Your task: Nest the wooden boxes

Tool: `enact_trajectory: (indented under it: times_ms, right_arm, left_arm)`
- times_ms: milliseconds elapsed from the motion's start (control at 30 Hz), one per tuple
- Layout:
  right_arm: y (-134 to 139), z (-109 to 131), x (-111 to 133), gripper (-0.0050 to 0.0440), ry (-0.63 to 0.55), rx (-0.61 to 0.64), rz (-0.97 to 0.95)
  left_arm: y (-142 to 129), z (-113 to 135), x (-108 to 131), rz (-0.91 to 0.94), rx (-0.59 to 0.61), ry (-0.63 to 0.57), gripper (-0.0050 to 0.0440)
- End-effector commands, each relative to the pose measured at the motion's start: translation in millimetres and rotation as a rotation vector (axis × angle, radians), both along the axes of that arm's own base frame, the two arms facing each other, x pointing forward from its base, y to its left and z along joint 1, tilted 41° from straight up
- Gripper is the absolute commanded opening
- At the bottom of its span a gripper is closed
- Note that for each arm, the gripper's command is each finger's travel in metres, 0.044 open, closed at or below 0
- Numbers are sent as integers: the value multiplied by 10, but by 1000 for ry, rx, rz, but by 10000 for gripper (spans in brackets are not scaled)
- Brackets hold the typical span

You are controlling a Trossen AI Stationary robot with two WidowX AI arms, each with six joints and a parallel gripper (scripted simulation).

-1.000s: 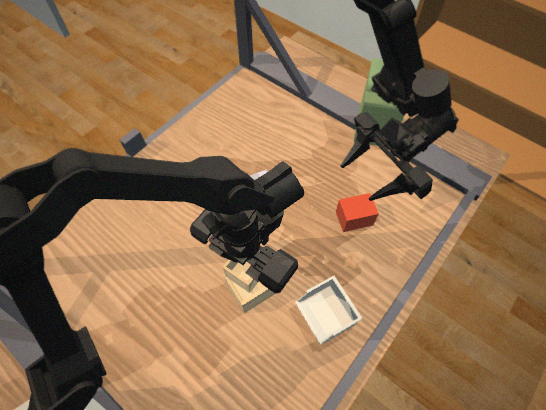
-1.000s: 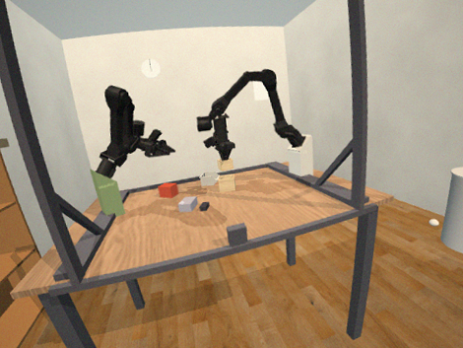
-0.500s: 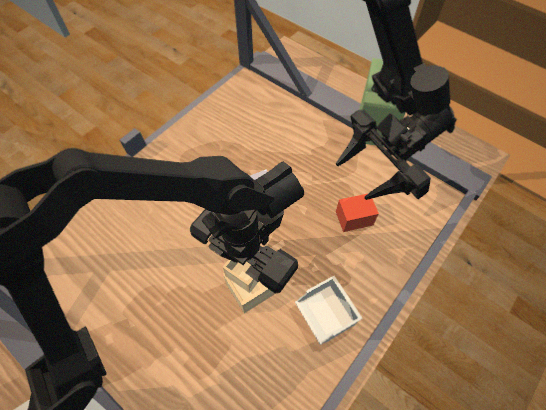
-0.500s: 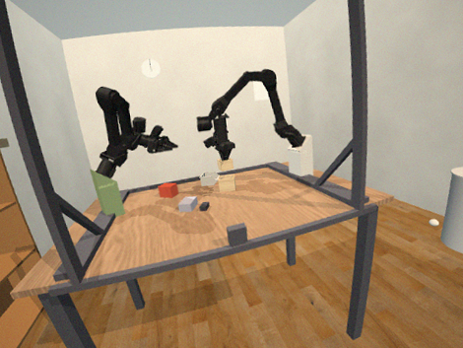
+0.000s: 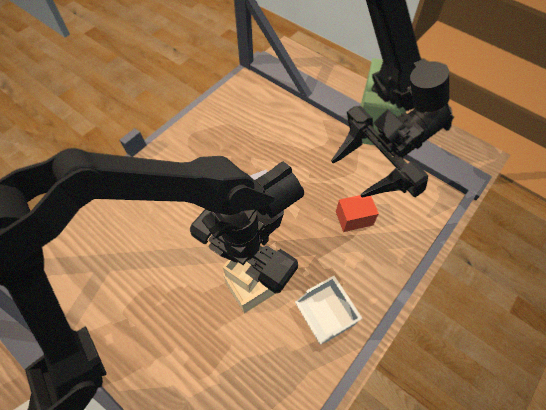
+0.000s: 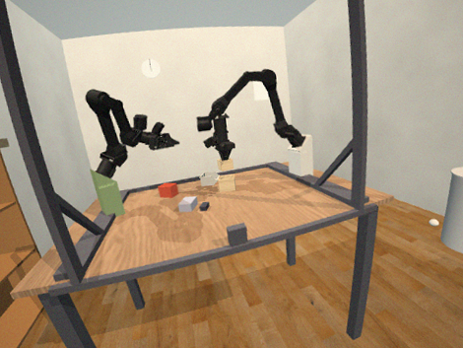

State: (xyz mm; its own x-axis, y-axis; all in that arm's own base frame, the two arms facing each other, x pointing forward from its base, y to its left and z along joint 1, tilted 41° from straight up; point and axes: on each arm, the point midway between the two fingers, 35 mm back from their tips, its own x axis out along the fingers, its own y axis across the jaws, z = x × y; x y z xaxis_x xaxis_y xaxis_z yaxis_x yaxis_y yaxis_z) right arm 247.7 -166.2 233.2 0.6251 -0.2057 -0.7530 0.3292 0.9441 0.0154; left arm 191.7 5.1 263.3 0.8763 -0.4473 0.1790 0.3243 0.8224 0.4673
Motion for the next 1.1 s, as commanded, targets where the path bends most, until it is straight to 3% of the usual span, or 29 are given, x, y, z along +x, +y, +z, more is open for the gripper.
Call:
enact_trajectory:
  times_ms: [0,233,1067]
  right_arm:
    - [-6,67,4,251,-14,-9,3]
    - [-17,32,17,251,7,-36,46]
    - [-17,32,17,251,155,-490,589]
  left_arm:
    - [-45,94,-15,4,18,-16,400]
    - [-35,53,-8,3,4,-3,400]
    - [-35,53,-8,3,4,-3,400]
